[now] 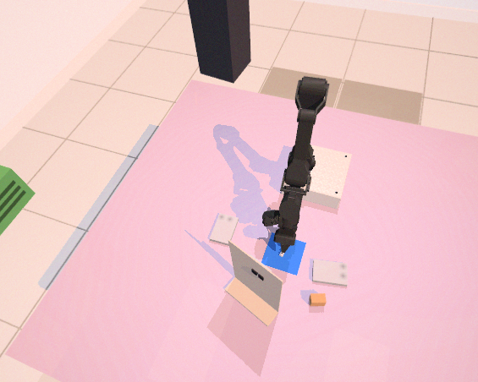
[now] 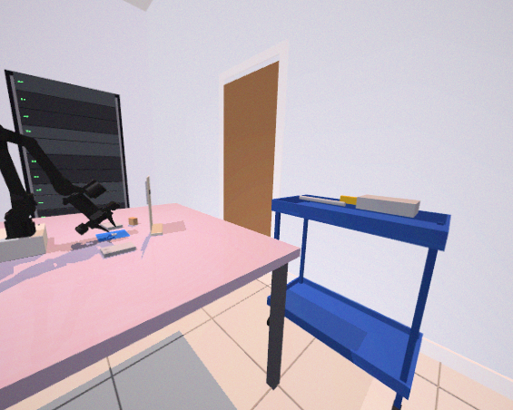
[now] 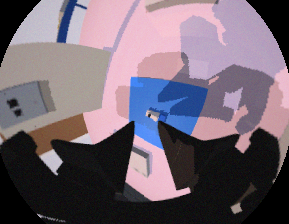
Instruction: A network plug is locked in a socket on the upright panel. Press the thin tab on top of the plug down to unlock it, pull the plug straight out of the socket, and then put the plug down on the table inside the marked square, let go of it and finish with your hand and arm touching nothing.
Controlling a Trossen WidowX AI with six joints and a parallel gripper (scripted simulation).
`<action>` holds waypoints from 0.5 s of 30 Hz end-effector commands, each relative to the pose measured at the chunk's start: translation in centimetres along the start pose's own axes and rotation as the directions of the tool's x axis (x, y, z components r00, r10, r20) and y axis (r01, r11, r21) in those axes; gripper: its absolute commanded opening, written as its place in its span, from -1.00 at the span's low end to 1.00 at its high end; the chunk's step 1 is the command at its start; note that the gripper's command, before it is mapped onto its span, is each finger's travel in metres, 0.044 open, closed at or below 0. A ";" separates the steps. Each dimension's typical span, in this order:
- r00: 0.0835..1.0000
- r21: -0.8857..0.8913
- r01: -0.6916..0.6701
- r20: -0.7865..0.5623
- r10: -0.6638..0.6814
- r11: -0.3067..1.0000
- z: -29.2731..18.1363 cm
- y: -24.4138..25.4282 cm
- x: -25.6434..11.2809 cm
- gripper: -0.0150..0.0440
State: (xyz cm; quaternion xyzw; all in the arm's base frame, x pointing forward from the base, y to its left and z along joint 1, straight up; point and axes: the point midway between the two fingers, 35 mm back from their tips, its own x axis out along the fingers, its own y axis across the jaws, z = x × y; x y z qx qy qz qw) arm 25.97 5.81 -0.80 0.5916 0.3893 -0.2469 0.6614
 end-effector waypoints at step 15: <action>1.000 0.000 0.000 0.000 0.000 1.000 -0.1 0.0 -1.3 0.04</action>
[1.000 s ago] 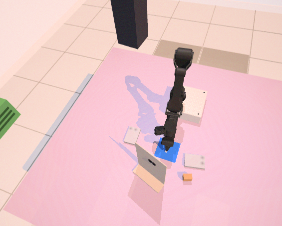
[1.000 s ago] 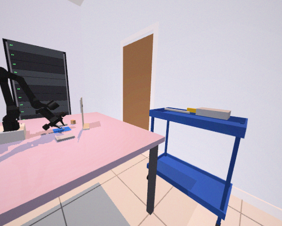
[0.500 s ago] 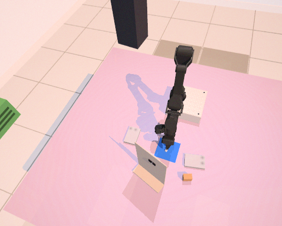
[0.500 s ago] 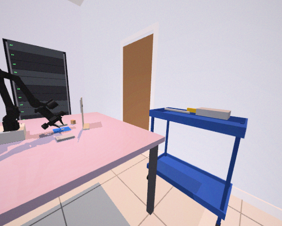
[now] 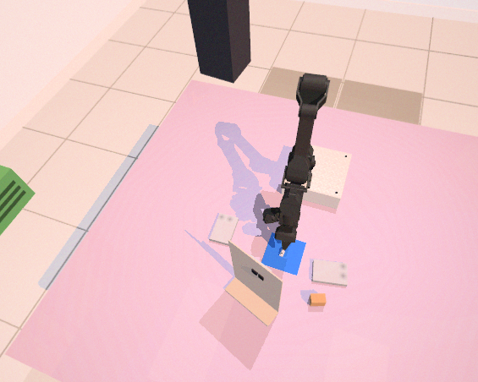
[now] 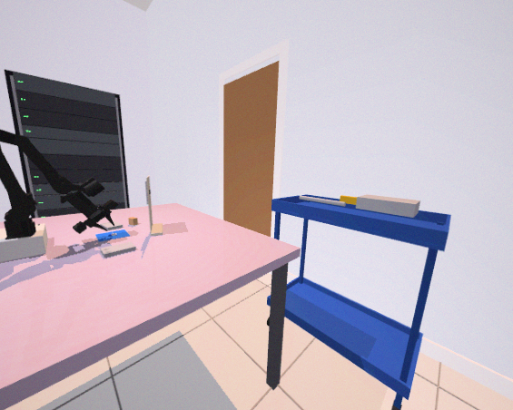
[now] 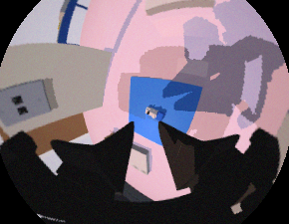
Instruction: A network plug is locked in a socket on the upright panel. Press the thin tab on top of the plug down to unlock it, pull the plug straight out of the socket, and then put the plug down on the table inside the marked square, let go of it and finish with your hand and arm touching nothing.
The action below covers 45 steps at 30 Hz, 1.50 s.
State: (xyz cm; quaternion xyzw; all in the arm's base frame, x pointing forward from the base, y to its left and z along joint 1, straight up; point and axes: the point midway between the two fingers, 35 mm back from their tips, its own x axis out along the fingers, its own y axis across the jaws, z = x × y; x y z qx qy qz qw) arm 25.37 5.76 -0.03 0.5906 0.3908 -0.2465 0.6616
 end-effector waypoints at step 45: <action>1.000 0.002 -0.002 0.001 0.002 1.000 0.0 3.4 -4.8 0.04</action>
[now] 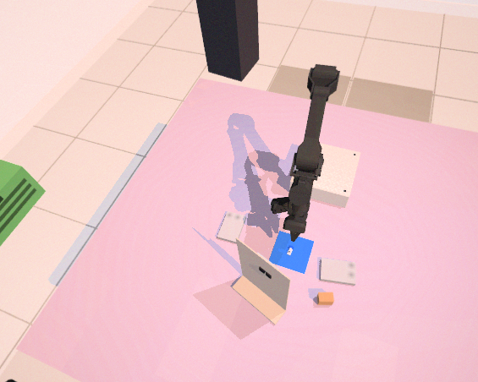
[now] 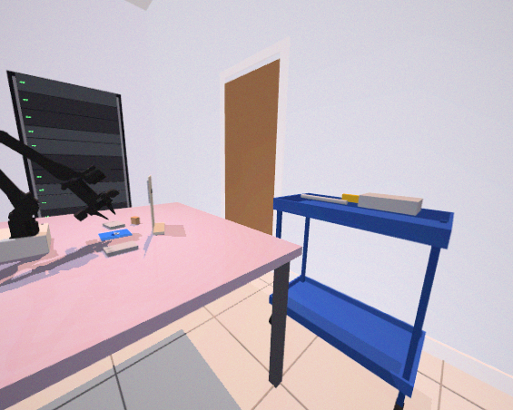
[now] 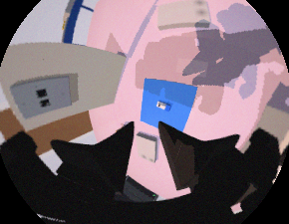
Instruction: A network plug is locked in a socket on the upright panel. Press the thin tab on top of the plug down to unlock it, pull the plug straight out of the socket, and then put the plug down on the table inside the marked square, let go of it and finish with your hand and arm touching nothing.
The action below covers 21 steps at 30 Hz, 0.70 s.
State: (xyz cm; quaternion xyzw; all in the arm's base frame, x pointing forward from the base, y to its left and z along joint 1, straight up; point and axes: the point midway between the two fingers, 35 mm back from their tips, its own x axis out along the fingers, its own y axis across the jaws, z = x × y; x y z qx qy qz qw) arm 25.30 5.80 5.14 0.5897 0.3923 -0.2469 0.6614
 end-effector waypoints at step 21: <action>1.000 0.003 -0.004 0.002 0.004 1.000 0.0 1.4 -3.5 0.04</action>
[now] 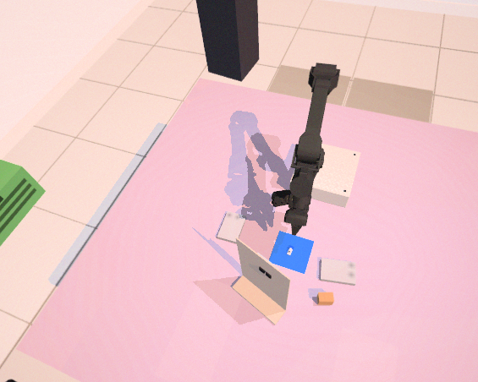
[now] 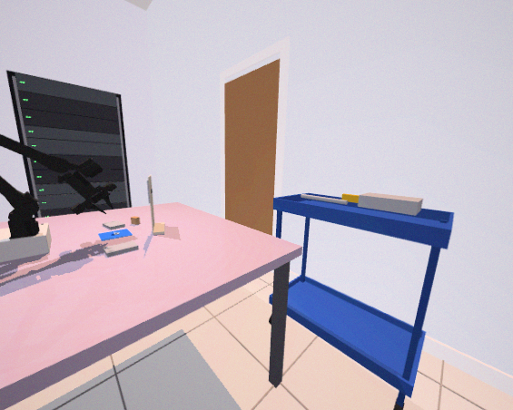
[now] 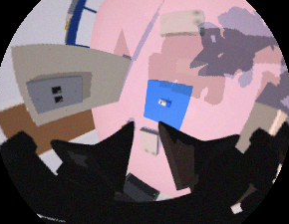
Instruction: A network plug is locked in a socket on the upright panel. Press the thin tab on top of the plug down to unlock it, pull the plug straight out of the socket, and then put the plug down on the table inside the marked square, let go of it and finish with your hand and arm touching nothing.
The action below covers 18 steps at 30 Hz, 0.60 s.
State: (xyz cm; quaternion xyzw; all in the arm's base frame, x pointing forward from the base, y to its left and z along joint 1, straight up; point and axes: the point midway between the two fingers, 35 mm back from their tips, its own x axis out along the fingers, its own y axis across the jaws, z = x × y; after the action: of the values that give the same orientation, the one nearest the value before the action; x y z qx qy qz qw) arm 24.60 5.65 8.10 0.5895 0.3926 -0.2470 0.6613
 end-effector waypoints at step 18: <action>1.000 0.001 -0.003 0.001 0.003 1.000 0.0 3.3 -3.9 0.04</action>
State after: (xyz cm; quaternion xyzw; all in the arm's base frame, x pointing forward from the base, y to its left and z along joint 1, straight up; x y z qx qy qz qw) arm 25.04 5.73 11.90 0.5895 0.3925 -0.2474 0.6612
